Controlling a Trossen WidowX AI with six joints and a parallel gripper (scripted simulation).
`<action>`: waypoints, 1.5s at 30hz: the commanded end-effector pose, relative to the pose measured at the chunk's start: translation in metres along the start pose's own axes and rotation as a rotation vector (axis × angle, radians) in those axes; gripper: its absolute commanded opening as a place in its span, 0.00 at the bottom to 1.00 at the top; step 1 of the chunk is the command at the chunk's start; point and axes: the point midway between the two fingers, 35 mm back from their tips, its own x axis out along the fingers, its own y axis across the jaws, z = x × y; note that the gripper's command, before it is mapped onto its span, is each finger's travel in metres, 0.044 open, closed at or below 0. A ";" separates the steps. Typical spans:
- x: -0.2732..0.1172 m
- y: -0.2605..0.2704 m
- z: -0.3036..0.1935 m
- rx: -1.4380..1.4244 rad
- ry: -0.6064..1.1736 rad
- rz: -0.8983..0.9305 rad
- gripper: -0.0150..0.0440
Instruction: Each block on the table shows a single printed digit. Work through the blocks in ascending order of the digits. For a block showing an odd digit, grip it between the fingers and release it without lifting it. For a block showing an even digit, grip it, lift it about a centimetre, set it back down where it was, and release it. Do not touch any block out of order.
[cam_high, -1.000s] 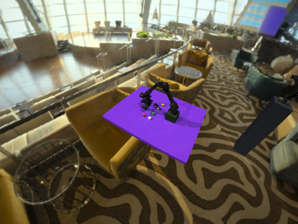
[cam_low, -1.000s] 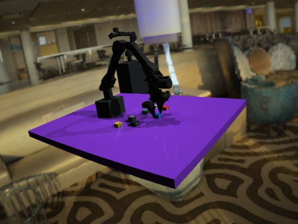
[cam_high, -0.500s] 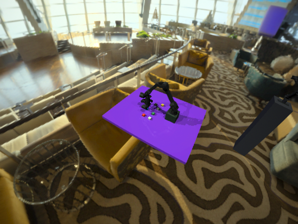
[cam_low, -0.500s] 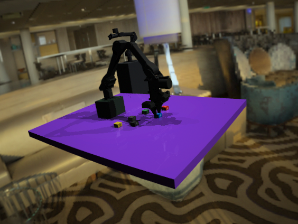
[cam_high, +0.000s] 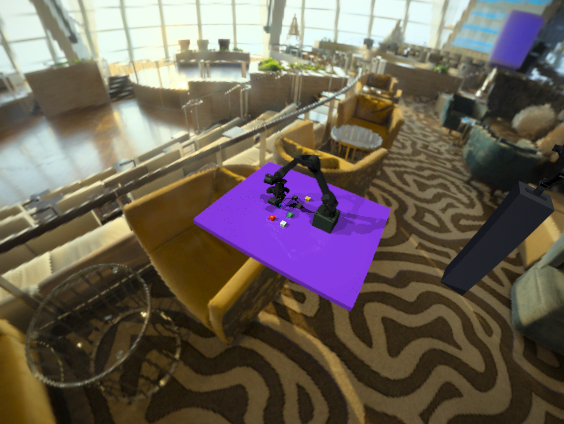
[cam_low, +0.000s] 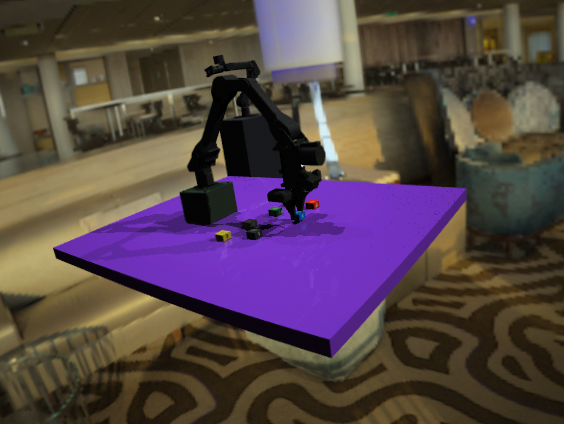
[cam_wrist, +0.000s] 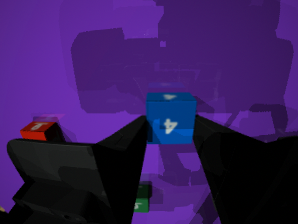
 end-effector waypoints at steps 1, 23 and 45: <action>-0.007 0.000 0.002 0.004 -0.011 0.002 0.46; 0.008 0.000 0.002 0.004 -0.011 0.002 0.46; 0.008 0.000 0.002 0.004 -0.011 0.002 0.93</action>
